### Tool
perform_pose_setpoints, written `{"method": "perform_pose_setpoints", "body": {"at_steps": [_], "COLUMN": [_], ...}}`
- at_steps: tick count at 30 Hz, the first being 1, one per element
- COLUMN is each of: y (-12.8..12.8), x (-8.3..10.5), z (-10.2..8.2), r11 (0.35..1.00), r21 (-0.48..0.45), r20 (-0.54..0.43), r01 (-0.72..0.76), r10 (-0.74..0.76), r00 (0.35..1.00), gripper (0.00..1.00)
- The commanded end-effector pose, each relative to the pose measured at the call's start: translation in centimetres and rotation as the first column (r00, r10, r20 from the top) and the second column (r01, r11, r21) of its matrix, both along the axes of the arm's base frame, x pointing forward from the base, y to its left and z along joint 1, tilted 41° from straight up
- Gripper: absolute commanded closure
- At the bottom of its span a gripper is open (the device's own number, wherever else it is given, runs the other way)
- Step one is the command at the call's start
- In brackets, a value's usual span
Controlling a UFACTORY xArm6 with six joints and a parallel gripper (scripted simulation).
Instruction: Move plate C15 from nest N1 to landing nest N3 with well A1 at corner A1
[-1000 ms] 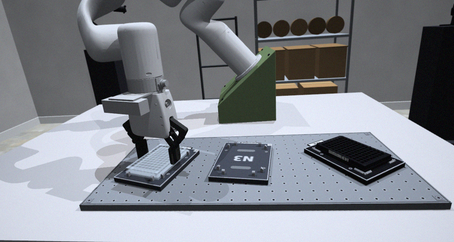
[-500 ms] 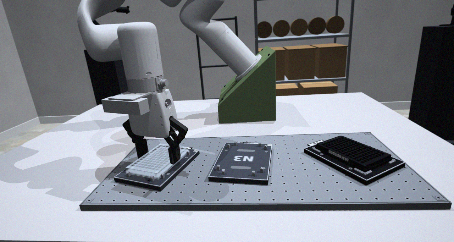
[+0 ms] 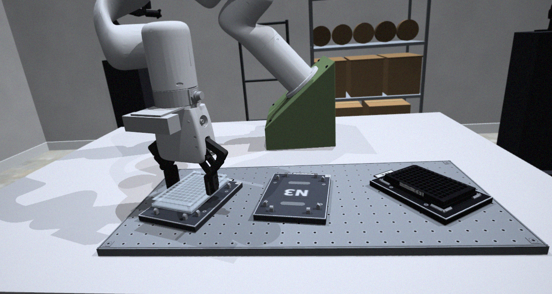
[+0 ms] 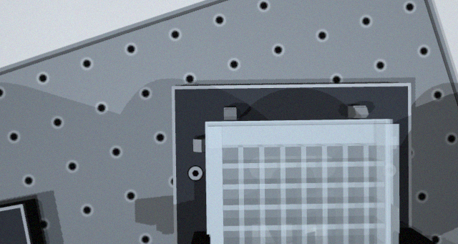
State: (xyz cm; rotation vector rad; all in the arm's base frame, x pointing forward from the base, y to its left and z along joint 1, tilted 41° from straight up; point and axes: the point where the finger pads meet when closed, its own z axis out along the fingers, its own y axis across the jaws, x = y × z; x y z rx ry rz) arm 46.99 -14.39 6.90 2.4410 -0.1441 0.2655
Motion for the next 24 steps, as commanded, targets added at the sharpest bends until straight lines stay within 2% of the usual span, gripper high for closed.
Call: {"method": "perform_pose_setpoints", "body": {"at_steps": [1,24], "y": [0.22,0.77], "x": [0.1,-0.04], "z": [0.3,0.96], "r11": [1.0,1.0], "r21": [0.0,0.0], "r20": [0.003,0.003], "r01": [-0.002,-0.002], "r10": [0.002,0.002], "r00": [1.0,1.0], "gripper": [1.0,1.0]}}
